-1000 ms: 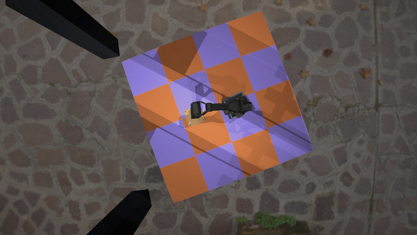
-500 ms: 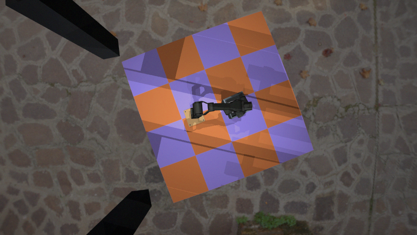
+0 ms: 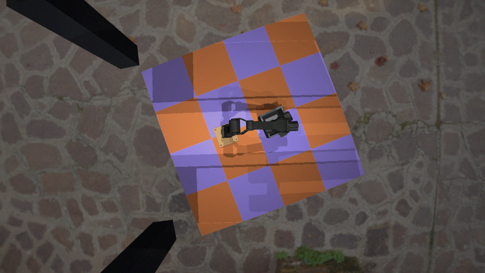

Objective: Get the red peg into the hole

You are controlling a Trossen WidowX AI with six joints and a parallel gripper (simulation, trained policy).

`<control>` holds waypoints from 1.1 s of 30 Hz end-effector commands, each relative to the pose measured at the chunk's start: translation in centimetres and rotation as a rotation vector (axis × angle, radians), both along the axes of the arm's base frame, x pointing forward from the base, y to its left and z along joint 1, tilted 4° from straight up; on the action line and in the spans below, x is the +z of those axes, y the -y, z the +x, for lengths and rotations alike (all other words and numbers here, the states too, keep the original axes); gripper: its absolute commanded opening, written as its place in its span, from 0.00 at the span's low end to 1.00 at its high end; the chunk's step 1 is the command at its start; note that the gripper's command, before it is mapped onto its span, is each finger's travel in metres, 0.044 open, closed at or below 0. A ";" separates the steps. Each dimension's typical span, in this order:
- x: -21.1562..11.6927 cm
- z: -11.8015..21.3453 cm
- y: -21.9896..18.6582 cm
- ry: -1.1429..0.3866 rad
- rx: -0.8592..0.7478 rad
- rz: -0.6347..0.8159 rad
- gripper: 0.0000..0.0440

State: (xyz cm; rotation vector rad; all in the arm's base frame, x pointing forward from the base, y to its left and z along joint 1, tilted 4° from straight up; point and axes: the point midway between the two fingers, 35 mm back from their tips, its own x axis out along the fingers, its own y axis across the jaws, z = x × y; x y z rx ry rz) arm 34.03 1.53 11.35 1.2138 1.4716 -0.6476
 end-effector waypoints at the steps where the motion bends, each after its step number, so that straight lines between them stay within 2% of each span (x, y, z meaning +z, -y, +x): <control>1: 1.0 0.6 -0.1 0.008 0.002 0.041 0.31; 11: 3.0 1.7 -0.2 0.052 -0.002 0.147 0.44; 33: 4.2 4.2 0.9 0.130 0.042 0.243 0.41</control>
